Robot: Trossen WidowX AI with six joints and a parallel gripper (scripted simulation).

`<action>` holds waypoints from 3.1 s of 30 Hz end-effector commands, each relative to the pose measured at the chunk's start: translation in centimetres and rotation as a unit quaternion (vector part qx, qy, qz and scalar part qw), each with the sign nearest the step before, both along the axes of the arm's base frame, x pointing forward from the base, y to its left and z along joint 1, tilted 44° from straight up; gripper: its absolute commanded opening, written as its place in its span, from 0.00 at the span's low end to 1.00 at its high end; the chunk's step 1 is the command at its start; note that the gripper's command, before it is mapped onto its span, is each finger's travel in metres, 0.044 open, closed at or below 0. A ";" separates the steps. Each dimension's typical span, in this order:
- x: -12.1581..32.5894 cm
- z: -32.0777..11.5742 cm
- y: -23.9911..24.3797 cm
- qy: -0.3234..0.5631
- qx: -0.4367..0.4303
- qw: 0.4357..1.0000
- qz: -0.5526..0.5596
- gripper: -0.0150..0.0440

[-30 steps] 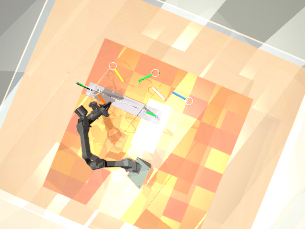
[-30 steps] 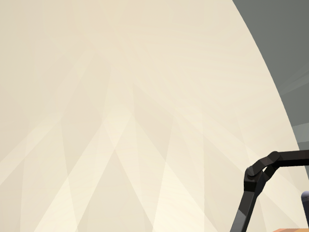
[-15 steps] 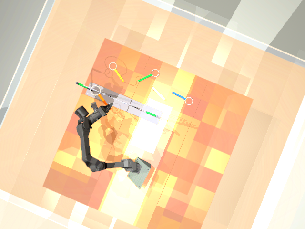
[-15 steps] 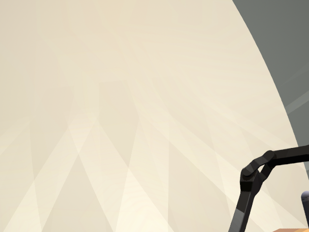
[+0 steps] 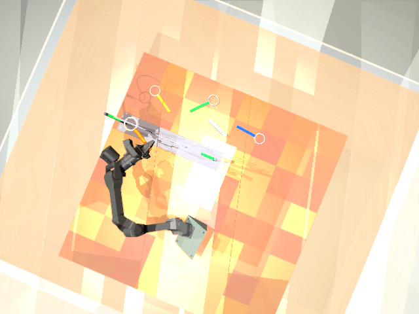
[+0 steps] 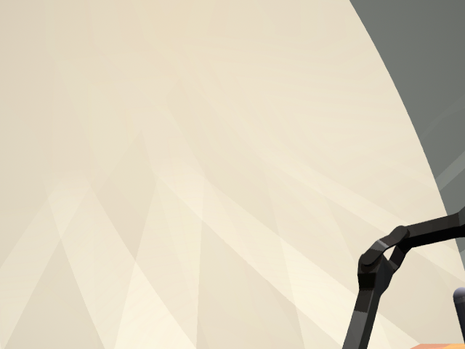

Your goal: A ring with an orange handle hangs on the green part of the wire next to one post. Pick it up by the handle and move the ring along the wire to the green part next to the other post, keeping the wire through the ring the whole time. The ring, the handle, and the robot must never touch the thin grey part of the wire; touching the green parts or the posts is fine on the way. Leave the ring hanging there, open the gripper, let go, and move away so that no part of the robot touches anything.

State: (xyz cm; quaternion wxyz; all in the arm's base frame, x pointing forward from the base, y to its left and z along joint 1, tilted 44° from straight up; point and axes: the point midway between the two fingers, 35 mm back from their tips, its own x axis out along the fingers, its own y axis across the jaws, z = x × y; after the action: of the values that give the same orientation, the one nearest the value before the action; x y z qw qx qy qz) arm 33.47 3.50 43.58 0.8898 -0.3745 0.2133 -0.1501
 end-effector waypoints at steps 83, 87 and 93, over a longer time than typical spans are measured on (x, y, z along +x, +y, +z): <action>0.9 8.4 -4.3 -0.041 -0.073 0.994 0.065 0.00; 1.0 8.2 -4.2 -0.044 -0.048 0.996 0.067 0.00; 1.0 8.0 -4.0 -0.049 -0.010 0.996 0.069 0.00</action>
State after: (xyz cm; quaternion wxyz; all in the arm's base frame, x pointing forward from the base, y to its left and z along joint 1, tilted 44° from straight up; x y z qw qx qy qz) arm 34.38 -0.61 51.68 0.8940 -0.4098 0.1412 -0.1140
